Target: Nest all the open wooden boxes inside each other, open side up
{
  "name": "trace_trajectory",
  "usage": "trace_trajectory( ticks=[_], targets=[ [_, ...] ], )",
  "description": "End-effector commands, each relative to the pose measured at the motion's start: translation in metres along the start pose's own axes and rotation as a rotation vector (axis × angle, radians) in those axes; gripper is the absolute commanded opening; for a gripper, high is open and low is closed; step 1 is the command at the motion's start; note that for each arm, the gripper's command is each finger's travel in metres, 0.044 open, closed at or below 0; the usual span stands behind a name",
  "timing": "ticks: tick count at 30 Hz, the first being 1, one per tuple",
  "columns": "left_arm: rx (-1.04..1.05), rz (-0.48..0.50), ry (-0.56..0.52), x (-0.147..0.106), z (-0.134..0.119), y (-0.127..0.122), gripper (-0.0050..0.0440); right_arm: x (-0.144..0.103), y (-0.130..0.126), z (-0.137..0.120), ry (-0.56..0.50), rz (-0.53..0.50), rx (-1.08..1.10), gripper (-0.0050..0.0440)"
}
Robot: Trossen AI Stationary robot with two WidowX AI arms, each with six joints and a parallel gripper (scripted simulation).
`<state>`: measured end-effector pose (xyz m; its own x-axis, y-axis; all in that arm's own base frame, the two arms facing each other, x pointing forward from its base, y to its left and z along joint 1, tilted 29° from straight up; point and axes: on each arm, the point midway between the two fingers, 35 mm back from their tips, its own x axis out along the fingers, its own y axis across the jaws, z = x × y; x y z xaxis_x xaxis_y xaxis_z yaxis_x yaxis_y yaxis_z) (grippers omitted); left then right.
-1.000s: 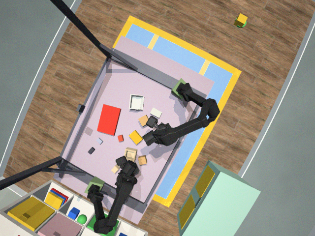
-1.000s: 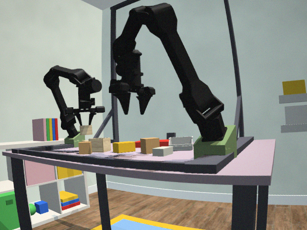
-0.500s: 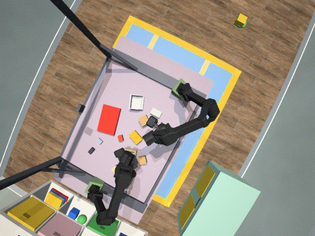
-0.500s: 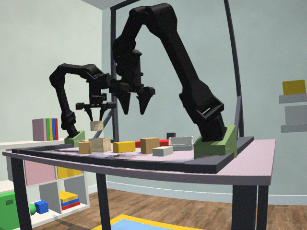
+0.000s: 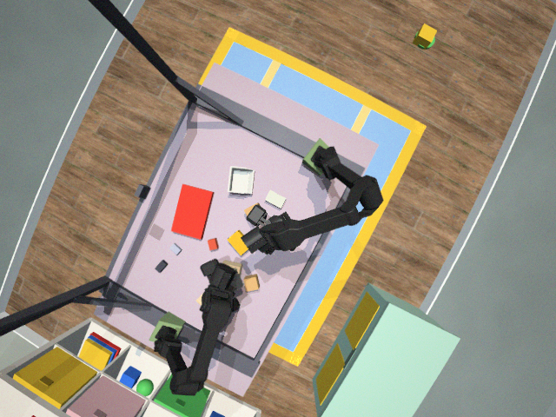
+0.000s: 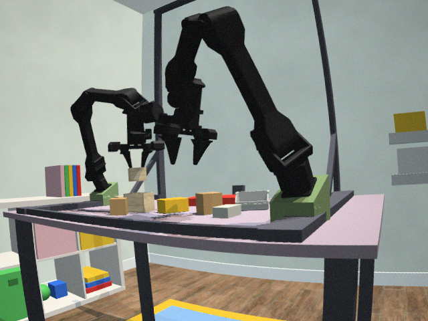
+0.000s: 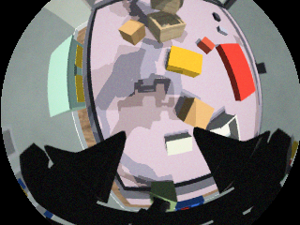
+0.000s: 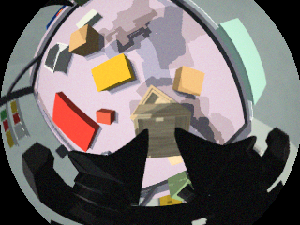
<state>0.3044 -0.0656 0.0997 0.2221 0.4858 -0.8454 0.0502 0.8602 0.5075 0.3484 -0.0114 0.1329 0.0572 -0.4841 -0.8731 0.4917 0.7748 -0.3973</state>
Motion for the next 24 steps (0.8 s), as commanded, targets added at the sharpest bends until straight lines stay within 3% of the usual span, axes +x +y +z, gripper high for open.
trace_trajectory(
  ticks=[1,24],
  targets=[
    [0.045,0.019,-0.115,0.008,0.019,-0.020,0.0400,-0.006,0.001,0.004,-0.017,0.010,0.012,0.0232],
    [0.102,0.104,-0.523,0.012,0.072,-0.091,0.0400,-0.006,0.001,0.004,-0.017,0.010,0.012,0.0232]
  ],
)
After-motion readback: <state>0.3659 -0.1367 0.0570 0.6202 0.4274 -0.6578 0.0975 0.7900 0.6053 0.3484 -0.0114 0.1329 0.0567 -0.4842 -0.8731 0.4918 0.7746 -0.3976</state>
